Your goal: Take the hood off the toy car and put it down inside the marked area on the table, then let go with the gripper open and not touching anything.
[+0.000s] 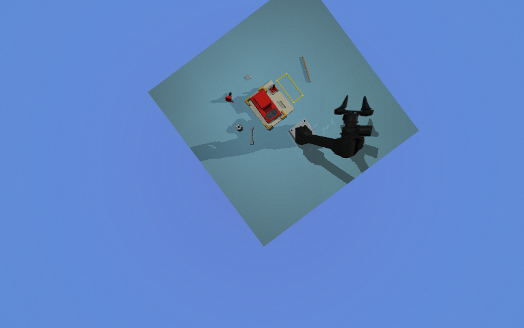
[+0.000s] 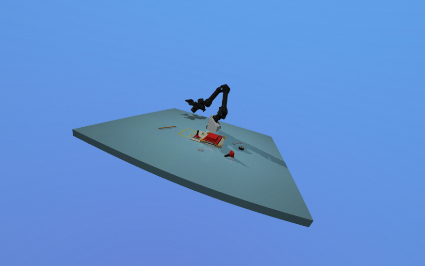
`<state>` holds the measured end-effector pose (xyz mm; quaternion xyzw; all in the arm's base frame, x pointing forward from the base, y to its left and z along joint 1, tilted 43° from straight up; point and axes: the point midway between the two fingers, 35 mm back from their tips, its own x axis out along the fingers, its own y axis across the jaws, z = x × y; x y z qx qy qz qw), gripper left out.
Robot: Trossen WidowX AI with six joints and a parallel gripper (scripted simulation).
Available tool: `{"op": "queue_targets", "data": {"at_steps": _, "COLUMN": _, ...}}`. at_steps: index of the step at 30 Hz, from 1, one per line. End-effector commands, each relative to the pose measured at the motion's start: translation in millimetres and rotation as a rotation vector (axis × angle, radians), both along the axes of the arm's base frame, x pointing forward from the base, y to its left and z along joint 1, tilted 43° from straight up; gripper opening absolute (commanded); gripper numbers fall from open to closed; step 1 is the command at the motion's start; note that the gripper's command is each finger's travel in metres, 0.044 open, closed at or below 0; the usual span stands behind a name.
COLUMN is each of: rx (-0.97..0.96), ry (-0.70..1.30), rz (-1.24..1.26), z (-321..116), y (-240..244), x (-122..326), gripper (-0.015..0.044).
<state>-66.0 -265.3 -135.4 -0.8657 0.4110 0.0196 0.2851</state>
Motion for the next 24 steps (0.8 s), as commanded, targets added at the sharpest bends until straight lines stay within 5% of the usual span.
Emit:
{"op": "queue_targets", "data": {"at_steps": 1, "rx": -0.001, "ry": 0.002, "rz": 0.003, "z": 0.1, "y": -0.3, "x": 0.4, "gripper": 0.0440}}
{"op": "queue_targets", "data": {"at_steps": 13, "rx": -0.130, "ry": 0.294, "rz": 0.309, "z": 8.3, "y": -39.5, "x": 39.9, "gripper": 0.0440}}
{"op": "queue_targets", "data": {"at_steps": 24, "rx": -0.392, "ry": 0.496, "rz": 0.735, "z": 28.9, "y": -58.9, "x": 120.6, "gripper": 0.0440}}
